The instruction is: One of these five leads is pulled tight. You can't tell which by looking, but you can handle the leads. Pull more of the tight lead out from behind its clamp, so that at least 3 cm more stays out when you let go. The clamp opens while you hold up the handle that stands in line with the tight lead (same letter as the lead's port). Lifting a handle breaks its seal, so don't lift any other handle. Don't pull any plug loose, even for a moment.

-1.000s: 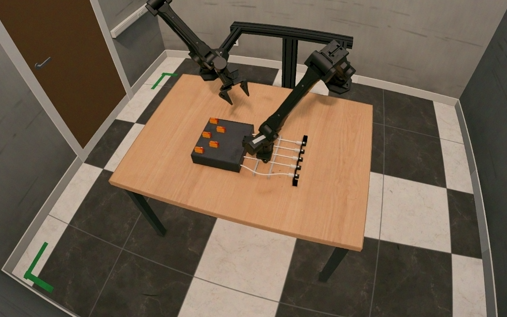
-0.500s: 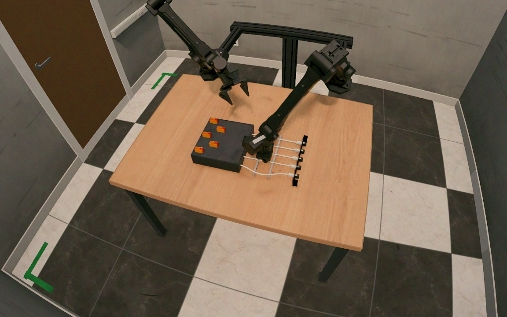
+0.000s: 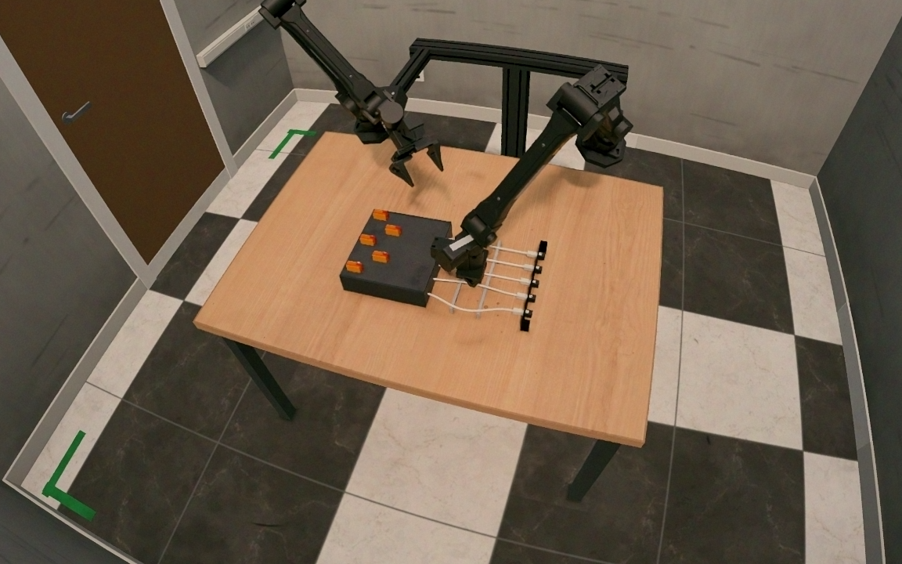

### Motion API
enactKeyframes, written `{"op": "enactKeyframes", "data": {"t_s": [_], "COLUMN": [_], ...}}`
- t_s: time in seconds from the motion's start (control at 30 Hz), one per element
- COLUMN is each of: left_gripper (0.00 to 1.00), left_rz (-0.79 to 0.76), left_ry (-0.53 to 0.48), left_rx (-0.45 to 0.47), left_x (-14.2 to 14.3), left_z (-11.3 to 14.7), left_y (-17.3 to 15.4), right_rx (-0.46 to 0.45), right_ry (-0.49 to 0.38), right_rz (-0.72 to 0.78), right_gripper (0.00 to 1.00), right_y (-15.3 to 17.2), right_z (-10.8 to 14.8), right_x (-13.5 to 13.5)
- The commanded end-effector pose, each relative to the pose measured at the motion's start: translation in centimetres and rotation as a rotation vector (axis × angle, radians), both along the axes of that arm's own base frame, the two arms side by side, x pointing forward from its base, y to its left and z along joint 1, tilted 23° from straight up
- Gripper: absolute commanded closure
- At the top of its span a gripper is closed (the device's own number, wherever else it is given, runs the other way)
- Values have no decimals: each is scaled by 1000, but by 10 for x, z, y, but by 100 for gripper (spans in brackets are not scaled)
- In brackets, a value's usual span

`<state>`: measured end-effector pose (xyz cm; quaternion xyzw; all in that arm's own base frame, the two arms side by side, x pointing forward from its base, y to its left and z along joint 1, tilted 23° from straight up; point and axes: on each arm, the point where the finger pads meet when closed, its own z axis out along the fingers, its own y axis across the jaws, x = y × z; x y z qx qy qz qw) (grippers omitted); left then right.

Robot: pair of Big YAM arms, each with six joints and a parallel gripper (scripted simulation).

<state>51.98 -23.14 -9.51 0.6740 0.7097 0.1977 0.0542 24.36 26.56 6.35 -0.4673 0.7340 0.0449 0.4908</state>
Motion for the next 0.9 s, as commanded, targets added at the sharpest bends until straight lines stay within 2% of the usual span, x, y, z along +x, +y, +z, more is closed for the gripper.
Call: {"op": "enactKeyframes", "data": {"t_s": [0.0,0.13,0.17,0.43,0.5,0.53,0.63,0.7,0.8,0.83,0.87], "left_gripper": [100,100,100,100,77,72,38,38,4,0,0], "left_rz": [-13,-12,-10,-10,-10,-10,55,55,146,185,219], "left_ry": [-24,-20,4,-4,-4,-4,-44,-44,-100,-128,-154], "left_rx": [-23,-20,-6,-10,-10,-10,-56,-56,-145,-195,-244], "left_x": [-2,-4,-10,-8,-8,-8,-5,-5,-8,-11,-14], "left_z": [21,21,9,9,9,9,21,21,32,38,45], "left_y": [-20,-19,-15,-16,-16,-16,-9,-9,-11,-12,-14], "right_rx": [26,26,26,26,26,26,26,26,26,26,26], "right_ry": [-20,-20,-20,-20,-20,-20,-20,-20,-20,-20,-20], "right_rz": [-4,-4,-4,-4,-4,-4,-4,-4,-4,-4,-4], "right_gripper": [0,0,0,0,0,0,0,0,0,0,0], "right_y": [9,9,9,9,9,9,9,9,9,9,9], "right_z": [13,13,13,13,13,13,13,13,13,13,13], "right_x": [9,9,9,9,9,9,9,9,9,9,9]}}
